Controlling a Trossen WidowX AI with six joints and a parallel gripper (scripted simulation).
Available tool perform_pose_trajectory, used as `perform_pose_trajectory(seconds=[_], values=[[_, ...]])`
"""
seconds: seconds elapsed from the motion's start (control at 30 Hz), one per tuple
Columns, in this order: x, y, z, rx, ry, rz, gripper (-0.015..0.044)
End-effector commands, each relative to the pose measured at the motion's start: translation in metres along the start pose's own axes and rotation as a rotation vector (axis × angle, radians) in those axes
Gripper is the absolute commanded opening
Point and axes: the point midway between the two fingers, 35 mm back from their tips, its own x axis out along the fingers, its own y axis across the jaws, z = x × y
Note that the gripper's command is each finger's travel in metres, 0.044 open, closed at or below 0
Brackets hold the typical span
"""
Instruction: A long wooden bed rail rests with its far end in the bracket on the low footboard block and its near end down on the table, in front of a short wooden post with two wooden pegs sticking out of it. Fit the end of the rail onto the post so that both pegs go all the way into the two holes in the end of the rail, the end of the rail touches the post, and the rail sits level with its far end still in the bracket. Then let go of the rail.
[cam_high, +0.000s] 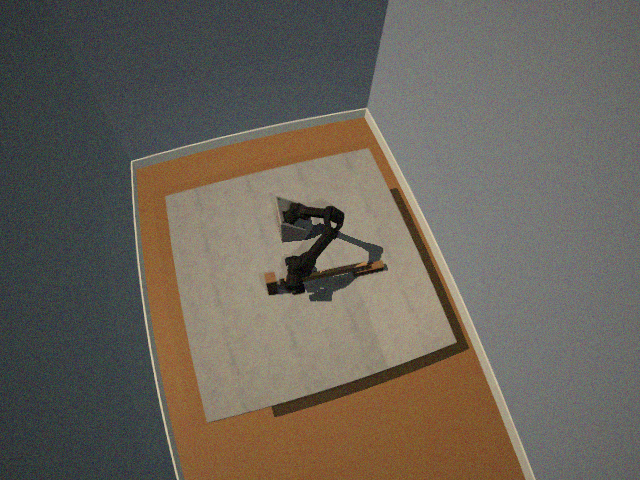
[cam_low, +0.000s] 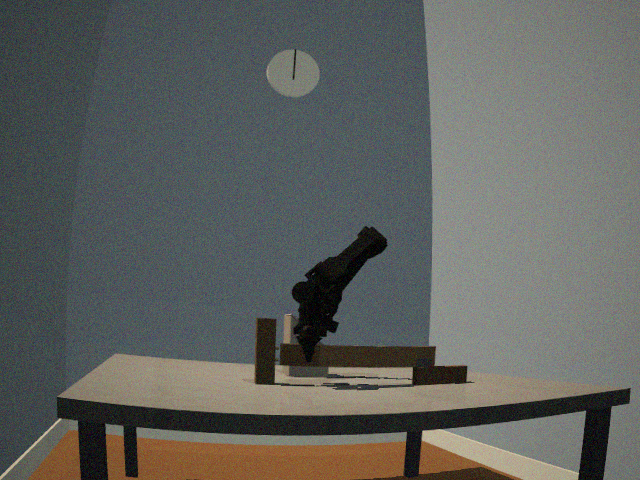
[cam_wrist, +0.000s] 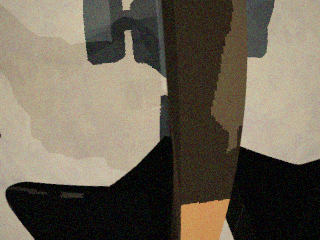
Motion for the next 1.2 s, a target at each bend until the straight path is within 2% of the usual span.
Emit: perform_pose_trajectory(seconds=[0.0, 1.17], values=[[-0.002, -0.002, -0.004, -0.003, 0.005, -0.009, 0.0000], [-0.003, -0.002, -0.014, -0.003, 0.006, -0.009, 0.0000]])
